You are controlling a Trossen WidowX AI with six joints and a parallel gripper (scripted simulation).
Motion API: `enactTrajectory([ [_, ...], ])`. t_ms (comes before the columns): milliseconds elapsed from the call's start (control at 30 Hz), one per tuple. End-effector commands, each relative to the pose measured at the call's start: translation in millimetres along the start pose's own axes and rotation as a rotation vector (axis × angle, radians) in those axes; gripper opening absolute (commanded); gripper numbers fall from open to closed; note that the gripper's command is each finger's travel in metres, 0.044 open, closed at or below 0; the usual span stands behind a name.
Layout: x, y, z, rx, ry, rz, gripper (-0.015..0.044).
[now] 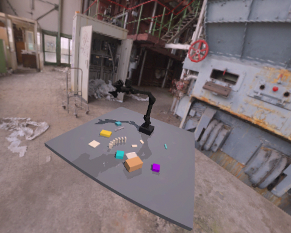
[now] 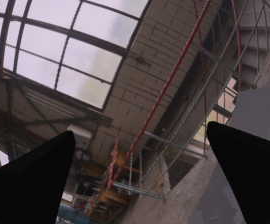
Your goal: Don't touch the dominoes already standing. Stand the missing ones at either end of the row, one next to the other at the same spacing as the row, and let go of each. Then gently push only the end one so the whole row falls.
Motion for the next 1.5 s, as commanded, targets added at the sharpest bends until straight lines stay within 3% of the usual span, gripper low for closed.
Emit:
enactTrajectory([
  [0, -7, -22, -42, 0.127, -0.026, -0.068, 0.0440],
  [300, -26, -52, -149, 0.458, -0.024, -0.275, 0.0440],
  [600, -42, -43, -255, 0.810, 0.093, -0.477, 0.0440],
  [1033, -45, 33, -408, 1.380, 0.472, -0.842, 0.0440],
  [1233, -47, 38, -415, 1.405, 0.499, -0.859, 0.0440],
  [1467, -96, 41, -452, 1.405, 0.499, -0.859, 0.0440],
])
Point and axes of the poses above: the point midway between the two fingers, 35 mm back from their tips, its own y axis back along the fingers, its own x axis across the jaws, z = x × y, the point moved 9 cm from there along y, back along the fingers, and after that the axes turned 12 degrees about y, right-handed, at the moved point
